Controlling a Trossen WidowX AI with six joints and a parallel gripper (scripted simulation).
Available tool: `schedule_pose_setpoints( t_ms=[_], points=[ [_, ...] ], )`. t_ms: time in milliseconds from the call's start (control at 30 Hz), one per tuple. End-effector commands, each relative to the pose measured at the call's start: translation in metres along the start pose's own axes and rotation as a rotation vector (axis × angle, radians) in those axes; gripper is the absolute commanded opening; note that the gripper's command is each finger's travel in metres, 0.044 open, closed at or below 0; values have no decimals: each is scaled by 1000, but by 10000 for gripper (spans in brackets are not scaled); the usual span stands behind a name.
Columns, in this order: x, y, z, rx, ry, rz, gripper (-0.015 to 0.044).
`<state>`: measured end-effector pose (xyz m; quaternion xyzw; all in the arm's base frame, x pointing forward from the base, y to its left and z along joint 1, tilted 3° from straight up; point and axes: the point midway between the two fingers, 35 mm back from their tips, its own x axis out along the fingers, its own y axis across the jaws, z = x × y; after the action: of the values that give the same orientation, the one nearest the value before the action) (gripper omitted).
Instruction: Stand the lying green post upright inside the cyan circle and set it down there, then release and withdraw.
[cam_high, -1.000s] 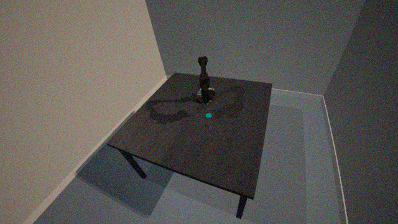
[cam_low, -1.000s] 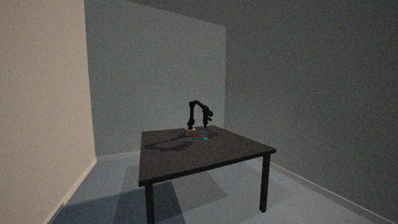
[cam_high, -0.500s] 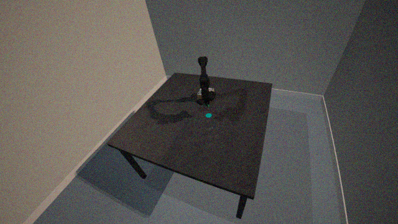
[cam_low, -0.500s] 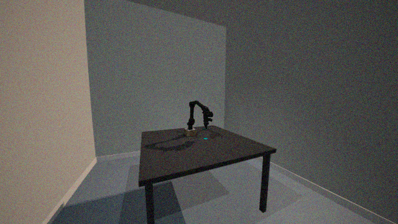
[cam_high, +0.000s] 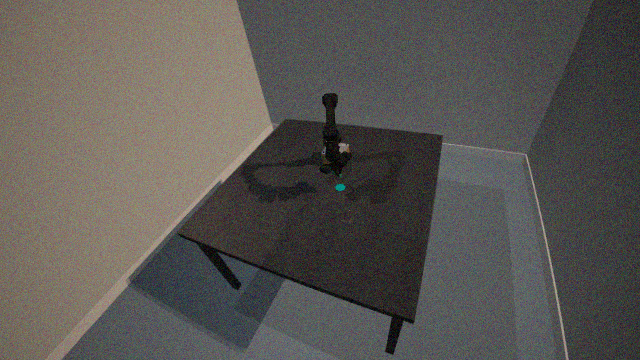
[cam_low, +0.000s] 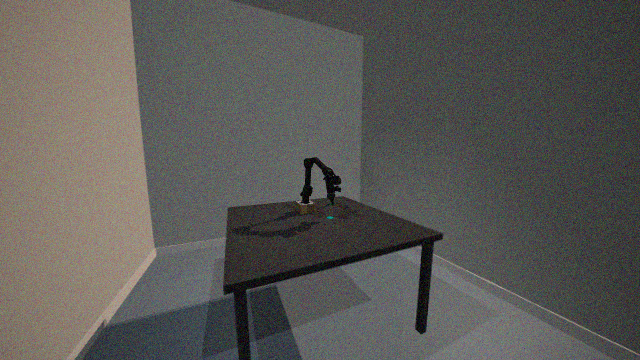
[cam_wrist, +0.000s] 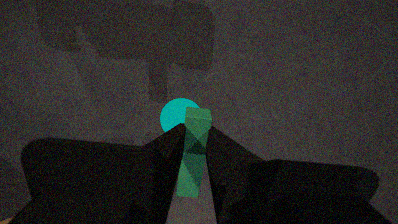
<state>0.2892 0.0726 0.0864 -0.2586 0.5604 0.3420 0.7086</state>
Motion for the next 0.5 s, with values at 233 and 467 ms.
schedule_pose_setpoints(
  t_ms=[233, 467],
  points=[
    [10, -7, 3, 44, -76, 9, 23],
    [16, -11, 5, 66, -126, 12, 23]
  ],
)
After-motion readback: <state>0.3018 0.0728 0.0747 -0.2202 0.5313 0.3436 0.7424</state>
